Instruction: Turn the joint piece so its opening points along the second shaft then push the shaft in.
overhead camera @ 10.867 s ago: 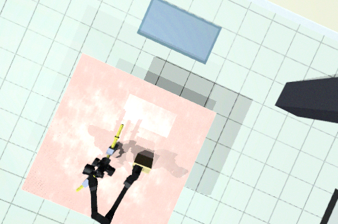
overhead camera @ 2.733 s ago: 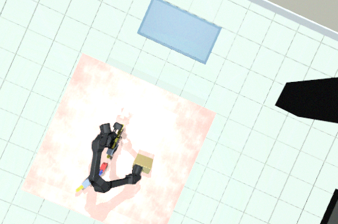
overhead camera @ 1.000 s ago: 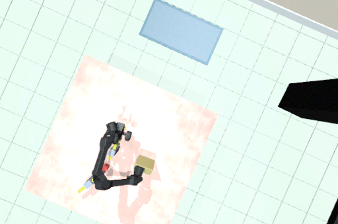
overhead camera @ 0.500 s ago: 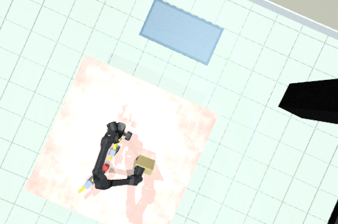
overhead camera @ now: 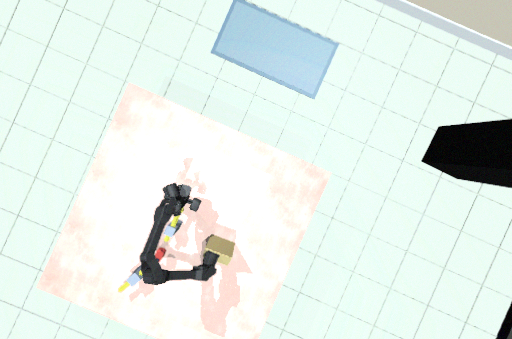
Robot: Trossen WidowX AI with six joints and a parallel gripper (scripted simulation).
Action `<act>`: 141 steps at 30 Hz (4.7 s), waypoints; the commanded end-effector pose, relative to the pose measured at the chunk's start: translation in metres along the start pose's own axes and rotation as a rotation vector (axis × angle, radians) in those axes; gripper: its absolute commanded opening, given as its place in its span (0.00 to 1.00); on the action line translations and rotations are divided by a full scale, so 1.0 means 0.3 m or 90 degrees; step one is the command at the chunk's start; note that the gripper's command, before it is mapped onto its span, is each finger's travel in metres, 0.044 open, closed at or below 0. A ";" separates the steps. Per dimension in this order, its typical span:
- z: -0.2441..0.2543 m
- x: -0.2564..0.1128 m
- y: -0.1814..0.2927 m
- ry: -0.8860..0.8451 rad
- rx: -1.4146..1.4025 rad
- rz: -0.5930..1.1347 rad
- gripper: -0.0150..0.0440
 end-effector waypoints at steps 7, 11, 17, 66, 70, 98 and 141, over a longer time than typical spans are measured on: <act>-0.006 0.017 0.001 0.001 0.005 0.005 0.60; -0.006 0.017 0.001 0.001 0.005 0.005 0.43; -0.006 0.017 0.001 0.001 0.005 0.005 0.43; -0.006 0.014 0.001 0.003 0.003 0.004 0.37; -0.006 0.014 0.001 0.003 0.003 0.004 0.37; -0.006 0.014 0.001 0.003 0.003 0.004 0.37; -0.006 0.014 0.001 0.003 0.003 0.003 0.37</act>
Point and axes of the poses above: the point midway between the two fingers, 35 mm back from their tips, its own x axis out along the fingers, its own z axis across the jaws, y = z × x, the point moved 1 cm from there along -x, back along the fingers, and after that the axes turned 7 degrees about -x, right-handed, at the moved point
